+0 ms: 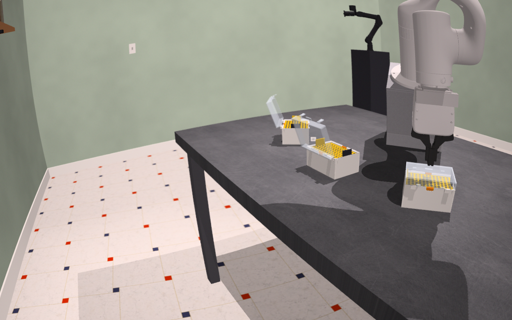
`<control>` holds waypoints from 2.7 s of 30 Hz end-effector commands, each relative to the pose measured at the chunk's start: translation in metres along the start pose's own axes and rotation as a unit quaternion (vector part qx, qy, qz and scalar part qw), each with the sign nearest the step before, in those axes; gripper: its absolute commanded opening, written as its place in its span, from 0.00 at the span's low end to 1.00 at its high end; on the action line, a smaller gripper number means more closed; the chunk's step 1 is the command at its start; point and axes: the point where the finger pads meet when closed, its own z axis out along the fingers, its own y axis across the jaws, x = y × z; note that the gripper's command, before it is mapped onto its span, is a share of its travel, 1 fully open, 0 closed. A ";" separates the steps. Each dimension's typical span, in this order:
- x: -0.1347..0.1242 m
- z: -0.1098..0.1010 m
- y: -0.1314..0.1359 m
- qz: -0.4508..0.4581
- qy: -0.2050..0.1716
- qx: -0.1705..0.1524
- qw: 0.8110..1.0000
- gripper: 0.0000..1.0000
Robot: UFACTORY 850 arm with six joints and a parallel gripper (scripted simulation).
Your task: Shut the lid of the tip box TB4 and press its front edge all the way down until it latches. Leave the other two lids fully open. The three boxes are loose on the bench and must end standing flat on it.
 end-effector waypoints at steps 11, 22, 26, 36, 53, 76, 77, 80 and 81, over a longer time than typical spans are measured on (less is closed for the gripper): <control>0.000 0.004 0.000 0.000 0.001 -0.016 1.000 0.00; 0.000 0.007 0.000 0.000 0.001 -0.016 1.000 0.00; 0.000 0.008 0.000 0.000 0.001 -0.016 1.000 0.00; 0.000 0.007 0.000 0.000 0.001 -0.016 1.000 0.00; 0.000 0.007 0.000 0.000 0.001 -0.016 1.000 0.00; 0.000 -0.018 -0.001 0.000 0.001 -0.016 1.000 0.00; 0.000 -0.020 -0.001 0.000 0.001 -0.016 1.000 0.00; 0.000 -0.025 -0.001 0.000 0.001 -0.016 1.000 0.00; 0.000 -0.026 -0.001 0.000 0.001 -0.016 1.000 0.00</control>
